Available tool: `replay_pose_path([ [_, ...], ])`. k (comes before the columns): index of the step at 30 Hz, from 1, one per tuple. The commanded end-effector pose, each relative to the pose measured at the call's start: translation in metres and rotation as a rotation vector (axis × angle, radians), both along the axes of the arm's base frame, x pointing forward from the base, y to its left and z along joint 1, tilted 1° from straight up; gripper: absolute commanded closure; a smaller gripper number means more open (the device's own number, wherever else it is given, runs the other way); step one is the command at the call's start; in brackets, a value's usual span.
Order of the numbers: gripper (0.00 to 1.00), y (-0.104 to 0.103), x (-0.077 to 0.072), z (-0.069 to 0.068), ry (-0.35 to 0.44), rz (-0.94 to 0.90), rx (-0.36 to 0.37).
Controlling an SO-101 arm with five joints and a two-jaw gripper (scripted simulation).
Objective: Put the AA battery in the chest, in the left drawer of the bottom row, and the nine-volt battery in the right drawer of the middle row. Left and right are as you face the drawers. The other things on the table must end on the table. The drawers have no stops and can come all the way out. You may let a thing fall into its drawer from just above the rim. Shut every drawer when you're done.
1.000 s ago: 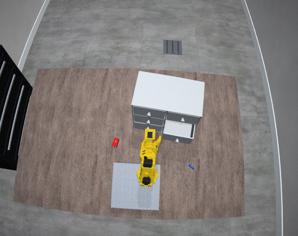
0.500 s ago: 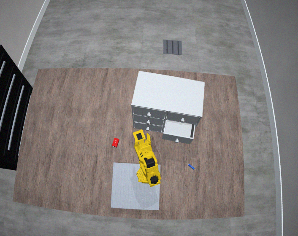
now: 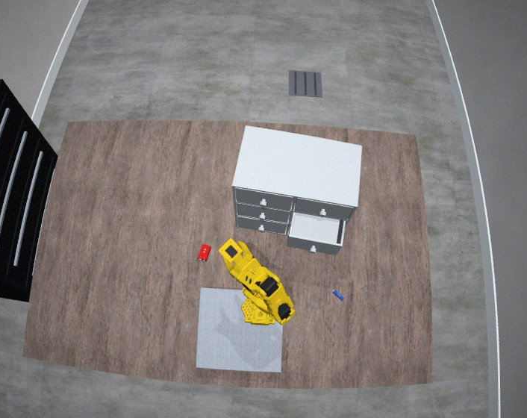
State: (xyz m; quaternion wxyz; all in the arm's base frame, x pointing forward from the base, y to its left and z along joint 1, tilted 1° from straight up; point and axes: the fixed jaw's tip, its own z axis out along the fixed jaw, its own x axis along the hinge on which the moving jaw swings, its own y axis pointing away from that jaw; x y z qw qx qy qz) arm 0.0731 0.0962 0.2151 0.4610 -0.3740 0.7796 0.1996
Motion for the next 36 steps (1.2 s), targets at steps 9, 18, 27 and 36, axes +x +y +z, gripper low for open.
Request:
replay_pose_path([
  [9,0.70,0.003,-0.004,0.000,0.008,0.041,-0.001],
  [18,0.70,0.003,-0.004,0.000,0.008,0.041,-0.001],
  [27,0.70,0.038,0.023,-0.012,0.314,-0.113,-0.046],
  [36,0.70,0.064,0.045,-0.036,0.531,-0.268,-0.093],
])
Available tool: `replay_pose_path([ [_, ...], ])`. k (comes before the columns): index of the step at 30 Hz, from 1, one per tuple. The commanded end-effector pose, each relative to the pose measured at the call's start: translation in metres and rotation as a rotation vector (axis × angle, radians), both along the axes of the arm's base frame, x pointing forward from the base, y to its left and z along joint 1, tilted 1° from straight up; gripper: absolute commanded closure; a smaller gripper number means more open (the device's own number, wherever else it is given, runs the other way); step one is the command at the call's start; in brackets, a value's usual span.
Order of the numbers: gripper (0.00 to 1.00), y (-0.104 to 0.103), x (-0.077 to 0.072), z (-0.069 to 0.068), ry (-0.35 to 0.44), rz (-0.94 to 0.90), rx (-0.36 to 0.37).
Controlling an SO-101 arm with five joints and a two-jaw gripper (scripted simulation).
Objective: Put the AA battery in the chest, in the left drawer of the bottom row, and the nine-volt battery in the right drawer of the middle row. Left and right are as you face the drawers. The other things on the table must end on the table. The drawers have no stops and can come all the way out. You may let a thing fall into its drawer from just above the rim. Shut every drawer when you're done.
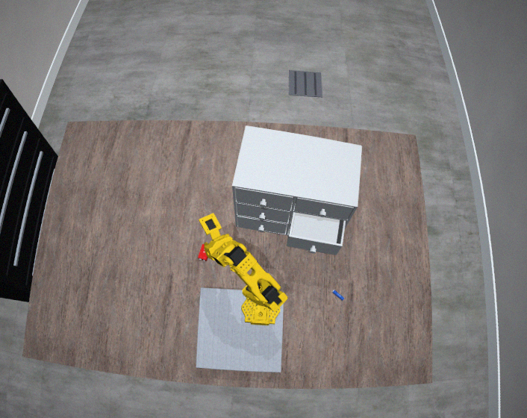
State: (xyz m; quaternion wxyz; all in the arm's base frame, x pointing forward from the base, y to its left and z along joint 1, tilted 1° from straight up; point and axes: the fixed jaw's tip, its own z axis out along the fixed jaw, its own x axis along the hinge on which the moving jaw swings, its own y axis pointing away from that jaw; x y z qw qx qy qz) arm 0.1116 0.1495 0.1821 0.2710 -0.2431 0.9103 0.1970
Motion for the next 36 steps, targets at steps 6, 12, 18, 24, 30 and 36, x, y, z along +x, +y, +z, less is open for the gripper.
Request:
replay_pose_path([
  [6,0.70,0.030,0.022,-0.032,0.226,-0.181,-0.080],
  [12,0.70,0.045,0.035,-0.070,0.373,-0.343,-0.155],
  [18,0.70,0.051,0.041,-0.080,0.423,-0.446,-0.135],
  [24,0.70,0.057,0.046,-0.078,0.419,-0.477,-0.081],
  [30,0.70,0.058,0.047,-0.077,0.413,-0.475,-0.068],
  [36,0.70,0.060,0.049,-0.101,0.484,-0.567,-0.131],
])
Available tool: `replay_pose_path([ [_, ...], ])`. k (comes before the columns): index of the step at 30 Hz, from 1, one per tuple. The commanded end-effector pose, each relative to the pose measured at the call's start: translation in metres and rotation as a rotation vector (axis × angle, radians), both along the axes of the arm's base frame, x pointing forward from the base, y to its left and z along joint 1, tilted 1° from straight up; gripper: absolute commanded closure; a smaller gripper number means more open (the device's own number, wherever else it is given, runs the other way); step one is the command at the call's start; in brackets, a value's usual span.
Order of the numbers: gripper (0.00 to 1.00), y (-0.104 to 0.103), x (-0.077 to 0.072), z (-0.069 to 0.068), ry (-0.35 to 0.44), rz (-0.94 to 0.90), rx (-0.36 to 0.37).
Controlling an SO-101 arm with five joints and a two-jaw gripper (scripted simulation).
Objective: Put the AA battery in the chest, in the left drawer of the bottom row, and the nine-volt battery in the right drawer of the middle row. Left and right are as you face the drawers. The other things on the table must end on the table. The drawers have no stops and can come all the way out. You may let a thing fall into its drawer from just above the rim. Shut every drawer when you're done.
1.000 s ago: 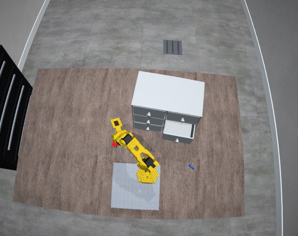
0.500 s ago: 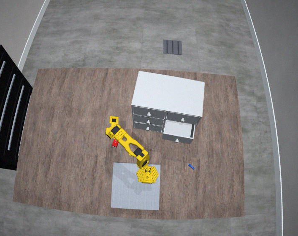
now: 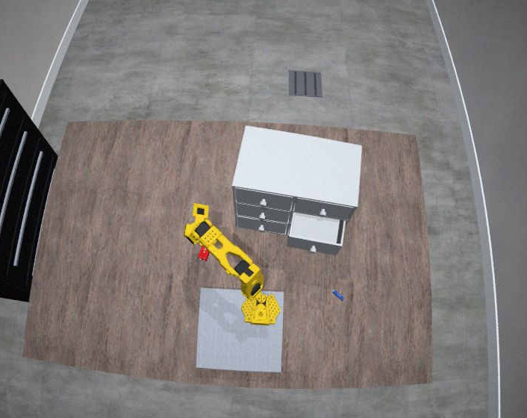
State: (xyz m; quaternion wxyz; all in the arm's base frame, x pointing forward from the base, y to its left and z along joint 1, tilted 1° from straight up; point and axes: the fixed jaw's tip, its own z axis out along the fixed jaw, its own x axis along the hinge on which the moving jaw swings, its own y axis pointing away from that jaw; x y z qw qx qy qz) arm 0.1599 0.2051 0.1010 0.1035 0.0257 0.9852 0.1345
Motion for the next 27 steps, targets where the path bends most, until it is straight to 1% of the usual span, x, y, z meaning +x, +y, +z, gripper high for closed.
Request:
replay_pose_path([
  [1,0.70,0.004,0.001,-0.029,0.091,-0.084,-0.068],
  [4,0.70,0.002,0.000,-0.054,0.162,-0.155,-0.138],
  [7,0.70,-0.004,-0.005,-0.083,0.227,-0.158,-0.235],
  [14,0.70,-0.004,-0.005,-0.083,0.228,-0.158,-0.235],
  [27,0.70,-0.004,-0.005,-0.098,0.228,-0.158,-0.235],
])
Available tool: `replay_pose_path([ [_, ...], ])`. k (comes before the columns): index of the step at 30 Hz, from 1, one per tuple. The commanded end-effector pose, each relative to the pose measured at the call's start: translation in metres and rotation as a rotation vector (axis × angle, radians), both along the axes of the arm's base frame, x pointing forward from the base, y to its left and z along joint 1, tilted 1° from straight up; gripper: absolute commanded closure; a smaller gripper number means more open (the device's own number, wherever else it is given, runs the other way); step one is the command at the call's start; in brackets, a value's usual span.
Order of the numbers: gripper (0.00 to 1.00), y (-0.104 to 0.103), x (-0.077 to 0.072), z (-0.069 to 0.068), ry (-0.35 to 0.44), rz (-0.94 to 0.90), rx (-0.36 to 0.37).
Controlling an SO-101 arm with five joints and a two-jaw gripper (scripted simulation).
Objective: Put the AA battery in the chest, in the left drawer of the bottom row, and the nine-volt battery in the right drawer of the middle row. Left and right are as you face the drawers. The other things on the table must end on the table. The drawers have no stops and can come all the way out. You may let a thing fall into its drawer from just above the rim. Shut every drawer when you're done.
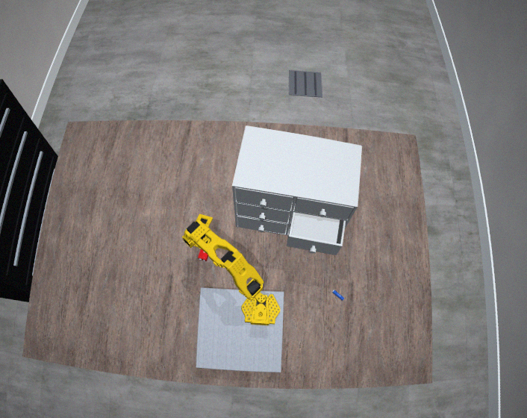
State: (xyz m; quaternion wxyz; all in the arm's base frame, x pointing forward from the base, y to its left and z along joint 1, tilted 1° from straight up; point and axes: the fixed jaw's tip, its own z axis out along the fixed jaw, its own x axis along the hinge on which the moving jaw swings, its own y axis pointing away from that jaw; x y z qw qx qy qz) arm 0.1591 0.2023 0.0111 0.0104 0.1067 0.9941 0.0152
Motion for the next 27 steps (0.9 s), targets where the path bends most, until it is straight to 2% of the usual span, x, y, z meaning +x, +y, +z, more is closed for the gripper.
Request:
replay_pose_path([
  [1,0.70,-0.0008,-0.0038,-0.0081,0.015,0.002,-0.017],
  [27,0.70,-0.0026,-0.0082,-0.0141,0.015,0.002,-0.017],
])
